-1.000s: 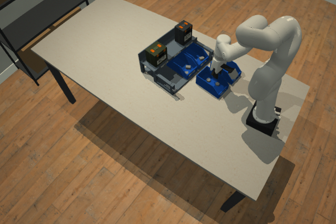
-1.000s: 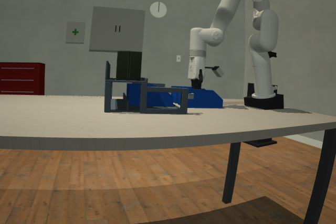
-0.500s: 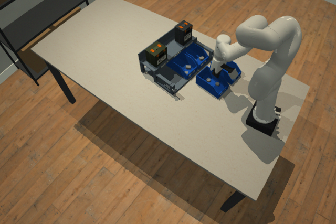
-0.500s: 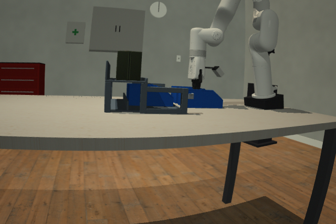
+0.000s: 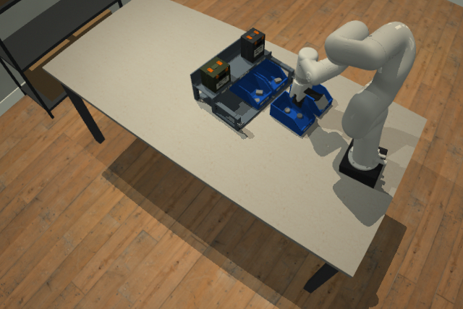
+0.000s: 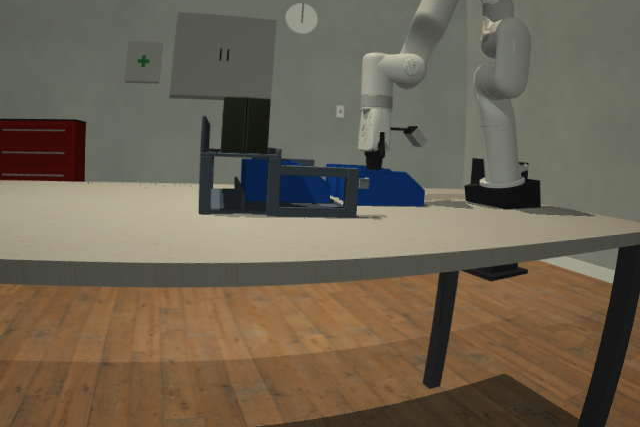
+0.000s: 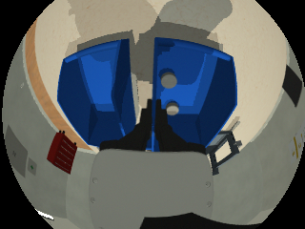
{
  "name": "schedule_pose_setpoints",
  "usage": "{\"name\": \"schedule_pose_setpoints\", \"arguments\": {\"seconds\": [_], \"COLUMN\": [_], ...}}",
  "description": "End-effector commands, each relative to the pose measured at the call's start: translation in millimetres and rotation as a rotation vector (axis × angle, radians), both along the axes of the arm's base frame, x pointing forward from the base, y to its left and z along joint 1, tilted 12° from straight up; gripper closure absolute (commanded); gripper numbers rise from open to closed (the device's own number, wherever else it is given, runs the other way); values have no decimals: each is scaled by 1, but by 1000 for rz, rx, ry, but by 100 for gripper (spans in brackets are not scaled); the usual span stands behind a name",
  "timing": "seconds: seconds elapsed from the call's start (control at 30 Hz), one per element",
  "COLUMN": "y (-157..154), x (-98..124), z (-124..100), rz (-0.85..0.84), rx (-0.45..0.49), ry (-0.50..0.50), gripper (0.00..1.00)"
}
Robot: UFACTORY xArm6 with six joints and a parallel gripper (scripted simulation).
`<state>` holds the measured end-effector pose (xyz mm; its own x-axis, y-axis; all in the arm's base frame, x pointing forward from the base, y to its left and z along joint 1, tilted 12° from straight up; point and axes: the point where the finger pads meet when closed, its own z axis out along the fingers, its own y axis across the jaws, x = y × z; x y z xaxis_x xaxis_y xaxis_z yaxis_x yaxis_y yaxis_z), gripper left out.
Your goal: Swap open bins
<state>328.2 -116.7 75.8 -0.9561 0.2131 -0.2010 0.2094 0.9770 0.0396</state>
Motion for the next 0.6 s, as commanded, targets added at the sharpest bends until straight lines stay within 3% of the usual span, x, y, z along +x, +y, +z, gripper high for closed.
{"name": "schedule_pose_setpoints", "arguments": {"seconds": [0.0,0.23,0.57], "y": [0,0,0], "x": [1,1,-3], "z": [1,2,21], "rz": [0,0,0], "rx": [-1,-1,-1], "ry": [-3,-3,-3], "gripper": [100,100,100]}}
